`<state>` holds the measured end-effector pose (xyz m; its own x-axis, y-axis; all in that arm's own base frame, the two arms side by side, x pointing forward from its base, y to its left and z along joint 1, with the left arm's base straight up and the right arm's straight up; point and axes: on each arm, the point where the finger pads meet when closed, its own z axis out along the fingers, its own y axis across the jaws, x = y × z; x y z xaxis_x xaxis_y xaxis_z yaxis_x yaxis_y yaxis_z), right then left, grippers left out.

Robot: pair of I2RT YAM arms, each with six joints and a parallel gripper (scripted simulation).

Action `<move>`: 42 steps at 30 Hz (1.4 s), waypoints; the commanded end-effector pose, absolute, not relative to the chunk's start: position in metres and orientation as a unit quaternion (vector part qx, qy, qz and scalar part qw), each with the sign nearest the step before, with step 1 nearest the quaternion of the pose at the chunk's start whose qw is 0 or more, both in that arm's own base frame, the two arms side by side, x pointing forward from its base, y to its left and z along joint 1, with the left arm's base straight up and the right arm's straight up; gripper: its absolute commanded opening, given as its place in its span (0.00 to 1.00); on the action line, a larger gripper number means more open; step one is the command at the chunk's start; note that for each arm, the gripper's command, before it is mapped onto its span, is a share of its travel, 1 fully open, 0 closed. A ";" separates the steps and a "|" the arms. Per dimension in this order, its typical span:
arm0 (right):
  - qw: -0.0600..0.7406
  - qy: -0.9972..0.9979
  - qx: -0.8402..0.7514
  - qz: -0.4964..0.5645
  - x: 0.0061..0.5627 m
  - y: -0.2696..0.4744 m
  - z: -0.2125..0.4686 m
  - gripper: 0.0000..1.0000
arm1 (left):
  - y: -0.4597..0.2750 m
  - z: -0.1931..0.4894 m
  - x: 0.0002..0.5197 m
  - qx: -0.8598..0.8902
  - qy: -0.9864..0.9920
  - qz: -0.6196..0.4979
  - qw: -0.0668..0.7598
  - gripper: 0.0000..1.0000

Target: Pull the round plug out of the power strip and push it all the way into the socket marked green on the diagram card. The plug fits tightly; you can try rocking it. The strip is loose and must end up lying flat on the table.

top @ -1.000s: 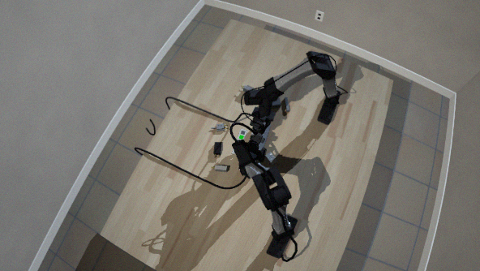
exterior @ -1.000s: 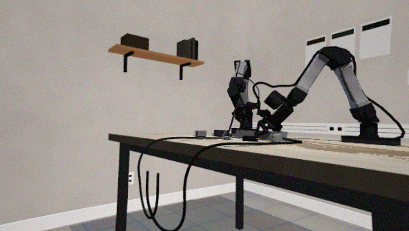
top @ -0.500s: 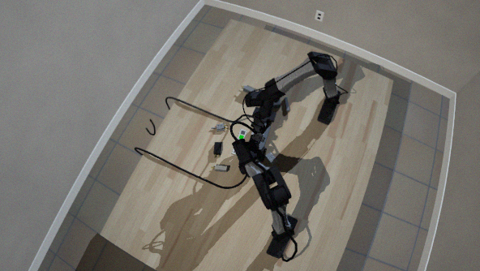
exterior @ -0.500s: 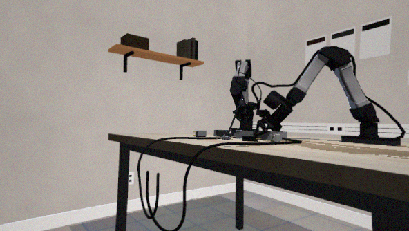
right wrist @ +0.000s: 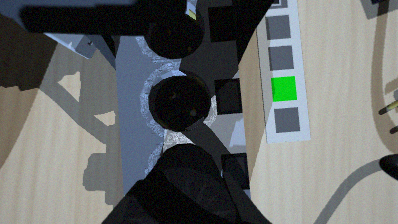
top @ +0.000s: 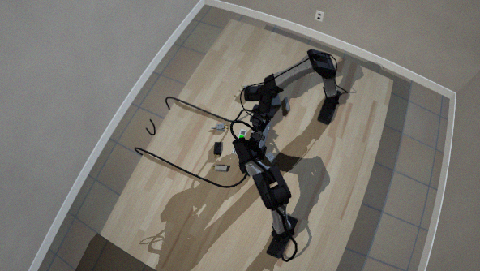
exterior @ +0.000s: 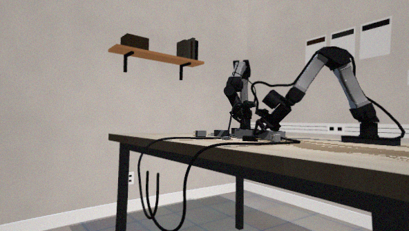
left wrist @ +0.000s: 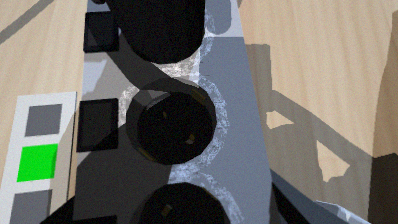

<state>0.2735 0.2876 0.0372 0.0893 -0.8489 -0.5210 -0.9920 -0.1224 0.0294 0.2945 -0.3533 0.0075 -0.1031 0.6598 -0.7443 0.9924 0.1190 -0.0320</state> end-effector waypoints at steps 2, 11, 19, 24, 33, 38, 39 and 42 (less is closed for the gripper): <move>0.257 0.595 -0.737 0.192 0.286 0.327 0.091 0.33 | -0.326 -0.039 0.277 0.586 0.744 -0.250 0.204 0.73; 0.269 0.592 -0.743 0.162 0.289 0.332 0.092 0.33 | -0.325 -0.043 0.276 0.585 0.747 -0.248 0.196 0.73; 0.252 0.599 -0.711 0.270 0.290 0.320 0.092 0.33 | -0.326 -0.040 0.277 0.586 0.744 -0.250 0.204 0.73; 0.256 0.596 -0.737 0.192 0.285 0.326 0.093 0.33 | -0.327 -0.039 0.278 0.586 0.743 -0.250 0.205 0.73; 0.268 0.592 -0.742 0.162 0.289 0.332 0.093 0.33 | -0.325 -0.043 0.276 0.585 0.747 -0.248 0.196 0.73; 0.259 0.598 -0.714 0.256 0.293 0.323 0.093 0.33 | -0.325 -0.042 0.276 0.585 0.747 -0.248 0.197 0.73; 0.255 0.599 -0.710 0.270 0.292 0.321 0.093 0.33 | -0.326 -0.041 0.277 0.585 0.745 -0.249 0.201 0.73; 0.251 0.600 -0.711 0.270 0.290 0.319 0.094 0.33 | -0.327 -0.039 0.278 0.586 0.743 -0.251 0.205 0.73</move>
<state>0.2739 0.2864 0.0416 0.0866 -0.8481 -0.5227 -0.9925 -0.1187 0.0281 0.2947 -0.3540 0.0072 -0.1082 0.6602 -0.7432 0.9920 0.1201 -0.0377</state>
